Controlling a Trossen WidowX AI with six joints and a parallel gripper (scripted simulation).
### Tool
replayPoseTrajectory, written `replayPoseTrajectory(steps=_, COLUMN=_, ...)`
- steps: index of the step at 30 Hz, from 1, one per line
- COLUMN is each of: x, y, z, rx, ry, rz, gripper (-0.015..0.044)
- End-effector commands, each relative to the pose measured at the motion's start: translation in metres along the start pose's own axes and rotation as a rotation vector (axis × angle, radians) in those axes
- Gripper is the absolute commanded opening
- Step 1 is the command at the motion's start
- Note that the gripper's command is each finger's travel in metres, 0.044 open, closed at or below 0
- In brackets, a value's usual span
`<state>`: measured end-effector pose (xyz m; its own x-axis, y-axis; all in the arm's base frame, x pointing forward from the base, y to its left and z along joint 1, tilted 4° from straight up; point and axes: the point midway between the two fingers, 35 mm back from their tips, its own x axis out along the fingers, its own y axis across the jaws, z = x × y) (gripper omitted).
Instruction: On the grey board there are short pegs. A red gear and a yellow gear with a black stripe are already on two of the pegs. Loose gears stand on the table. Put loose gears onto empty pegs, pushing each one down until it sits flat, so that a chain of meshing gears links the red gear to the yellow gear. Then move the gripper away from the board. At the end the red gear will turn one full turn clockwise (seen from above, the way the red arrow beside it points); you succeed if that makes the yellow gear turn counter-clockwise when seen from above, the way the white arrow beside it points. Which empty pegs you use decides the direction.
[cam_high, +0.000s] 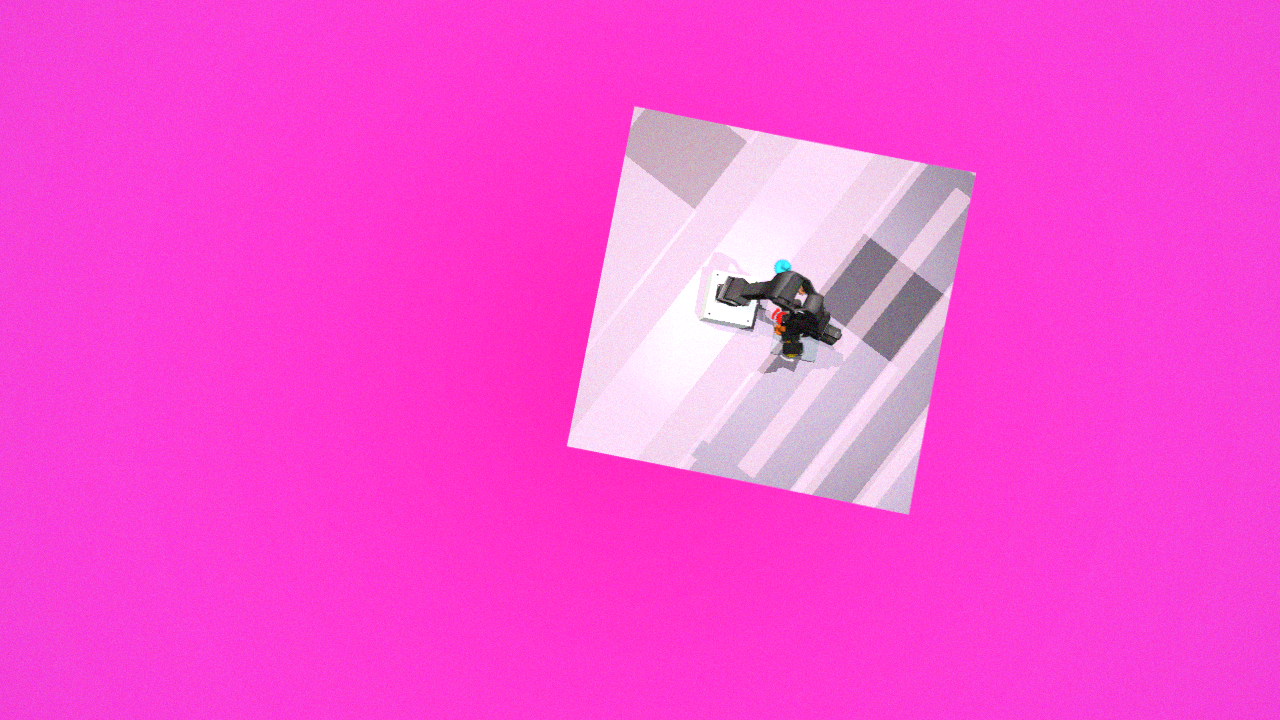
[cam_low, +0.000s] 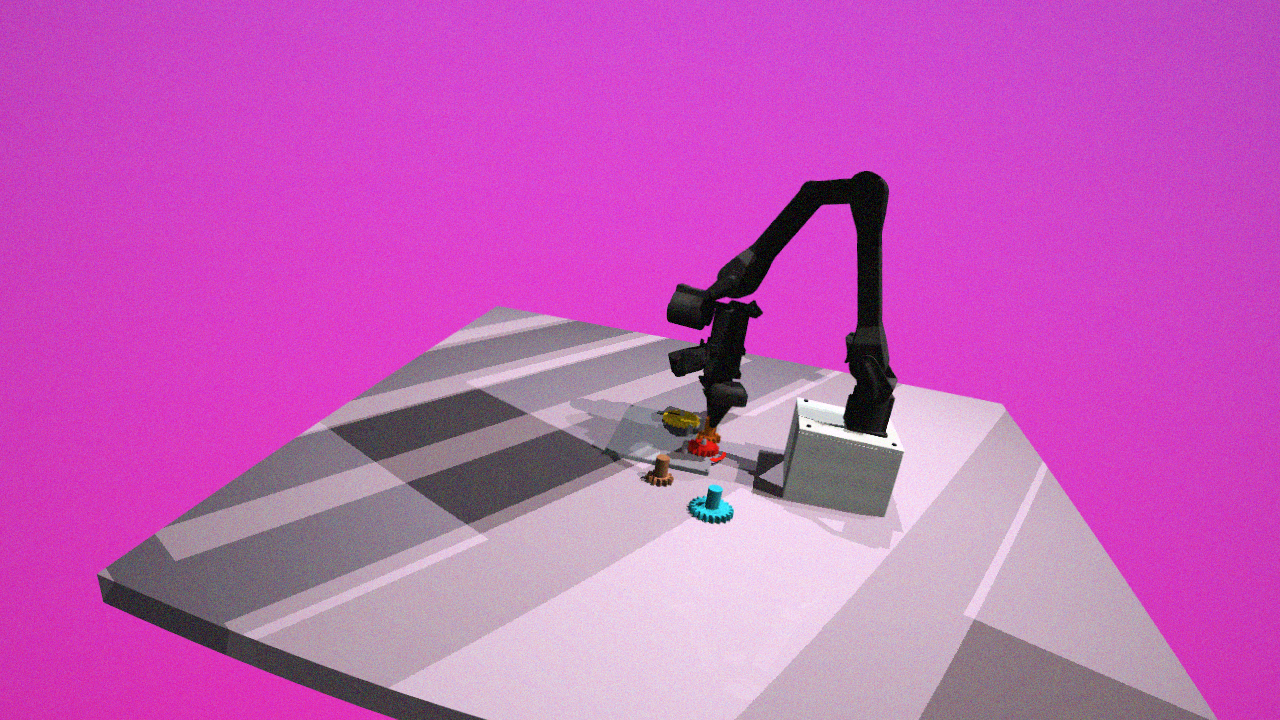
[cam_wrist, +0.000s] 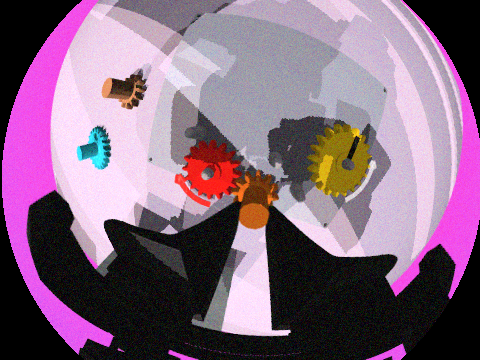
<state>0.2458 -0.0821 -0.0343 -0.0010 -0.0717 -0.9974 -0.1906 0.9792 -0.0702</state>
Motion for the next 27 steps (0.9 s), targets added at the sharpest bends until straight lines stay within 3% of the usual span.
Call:
replayPoseTrajectory(steps=1, x=0.001, y=0.000, z=0.000, rx=0.048, ry=0.001, rz=-0.001, gripper=0.0000)
replayPoseTrajectory(steps=7, x=-0.001, y=0.000, z=0.000, rx=0.120, ry=0.001, rz=-0.001, gripper=0.0140)
replayPoseTrajectory(steps=20, x=-0.048, y=0.000, z=0.001, rx=0.226, ry=0.000, rz=-0.001, gripper=0.0140)
replayPoseTrajectory(steps=27, x=-0.042, y=0.058, z=0.055, rx=0.376, ry=-0.002, rz=0.009, gripper=0.0324)
